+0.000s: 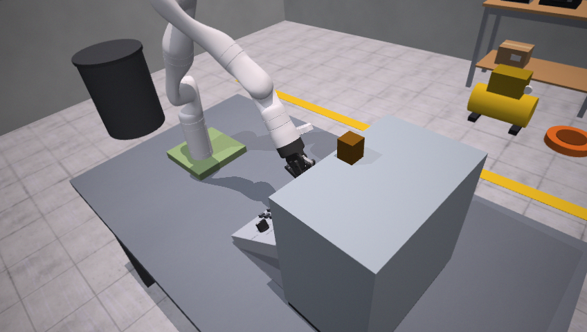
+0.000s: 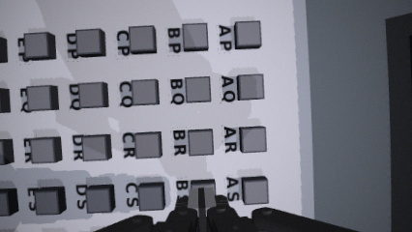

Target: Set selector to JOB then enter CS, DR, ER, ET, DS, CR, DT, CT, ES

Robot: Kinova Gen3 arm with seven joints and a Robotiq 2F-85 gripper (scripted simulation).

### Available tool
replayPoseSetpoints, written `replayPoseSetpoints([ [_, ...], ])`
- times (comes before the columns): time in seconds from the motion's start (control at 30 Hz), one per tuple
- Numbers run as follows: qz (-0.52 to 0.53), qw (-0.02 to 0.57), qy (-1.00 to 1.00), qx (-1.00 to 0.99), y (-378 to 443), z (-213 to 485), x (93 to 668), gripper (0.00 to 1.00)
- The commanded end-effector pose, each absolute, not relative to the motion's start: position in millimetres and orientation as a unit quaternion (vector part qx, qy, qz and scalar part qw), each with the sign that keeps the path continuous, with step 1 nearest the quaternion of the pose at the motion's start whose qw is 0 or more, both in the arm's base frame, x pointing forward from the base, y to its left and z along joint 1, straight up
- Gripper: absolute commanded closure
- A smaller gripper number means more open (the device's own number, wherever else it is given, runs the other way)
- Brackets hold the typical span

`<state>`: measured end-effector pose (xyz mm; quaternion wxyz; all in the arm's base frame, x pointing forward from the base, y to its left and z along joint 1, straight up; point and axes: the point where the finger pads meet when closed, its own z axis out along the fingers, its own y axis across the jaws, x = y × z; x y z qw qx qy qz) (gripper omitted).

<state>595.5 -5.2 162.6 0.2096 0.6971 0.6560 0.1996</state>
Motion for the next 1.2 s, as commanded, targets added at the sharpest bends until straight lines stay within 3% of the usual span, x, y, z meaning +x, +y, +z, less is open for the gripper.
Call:
replayPoseSetpoints([
  [0.0,0.2,0.211,0.655,0.697,-5.6,161.9,597.3,0.9],
  [1.17,0.2,0.211,0.655,0.697,-5.8,155.0,601.9,0.9],
])
